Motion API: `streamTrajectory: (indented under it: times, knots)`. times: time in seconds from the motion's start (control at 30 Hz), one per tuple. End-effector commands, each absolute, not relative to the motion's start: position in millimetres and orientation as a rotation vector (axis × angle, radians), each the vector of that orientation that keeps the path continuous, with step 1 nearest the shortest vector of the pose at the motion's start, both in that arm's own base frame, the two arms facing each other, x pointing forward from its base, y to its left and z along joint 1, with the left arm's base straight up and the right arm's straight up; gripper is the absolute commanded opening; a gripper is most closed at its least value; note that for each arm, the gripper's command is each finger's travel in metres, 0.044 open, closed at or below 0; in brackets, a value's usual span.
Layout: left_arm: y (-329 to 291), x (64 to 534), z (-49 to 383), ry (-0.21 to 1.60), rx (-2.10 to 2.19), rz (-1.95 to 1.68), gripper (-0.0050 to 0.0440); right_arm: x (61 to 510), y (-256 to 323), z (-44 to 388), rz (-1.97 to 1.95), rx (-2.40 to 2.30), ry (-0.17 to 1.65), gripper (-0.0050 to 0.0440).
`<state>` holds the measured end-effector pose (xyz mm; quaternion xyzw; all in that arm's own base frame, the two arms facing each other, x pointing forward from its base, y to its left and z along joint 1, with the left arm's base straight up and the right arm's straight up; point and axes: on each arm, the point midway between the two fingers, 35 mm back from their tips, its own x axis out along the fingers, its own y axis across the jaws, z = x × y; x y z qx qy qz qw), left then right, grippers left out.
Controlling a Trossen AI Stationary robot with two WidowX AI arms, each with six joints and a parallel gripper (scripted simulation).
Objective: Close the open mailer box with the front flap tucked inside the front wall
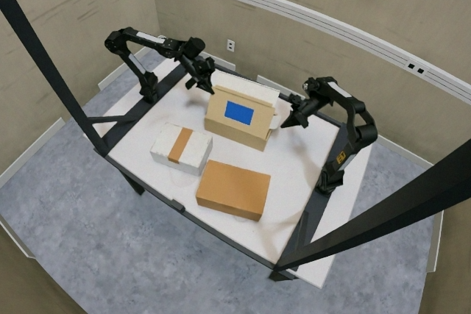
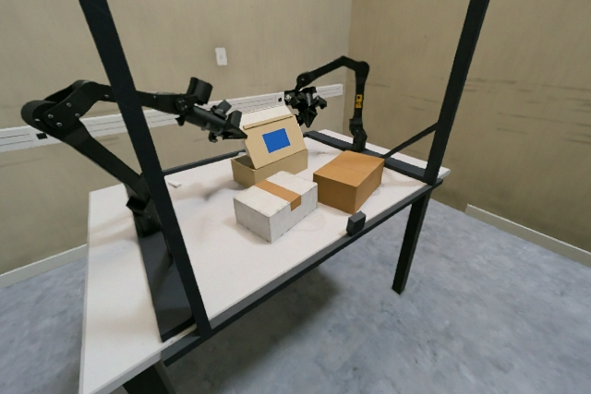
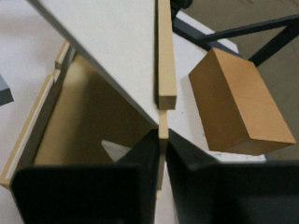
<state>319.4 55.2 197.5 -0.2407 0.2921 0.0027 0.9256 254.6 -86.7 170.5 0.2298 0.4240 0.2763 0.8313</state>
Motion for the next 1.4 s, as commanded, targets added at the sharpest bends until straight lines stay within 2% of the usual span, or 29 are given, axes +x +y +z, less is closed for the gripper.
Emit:
streamTrajectory:
  times: [0.0, 0.5, 0.77, 1.37]
  knots:
    - [58, 320, 207, 0.572, -0.482, 0.01, -0.005, 253, -100, 172, 0.63, 0.496, 0.903, 0.0]
    - [58, 320, 207, 0.572, -0.482, 0.01, -0.005, 255, -89, 164, 0.635, 0.506, 0.904, -0.0005]
    - [58, 320, 207, 0.572, -0.482, 0.01, -0.005, 261, -100, 159, 0.63, 0.502, 0.904, -0.005]
    - [58, 320, 207, 0.572, -0.482, 0.01, -0.005, 271, -108, 152, 0.634, 0.505, 0.907, -0.005]
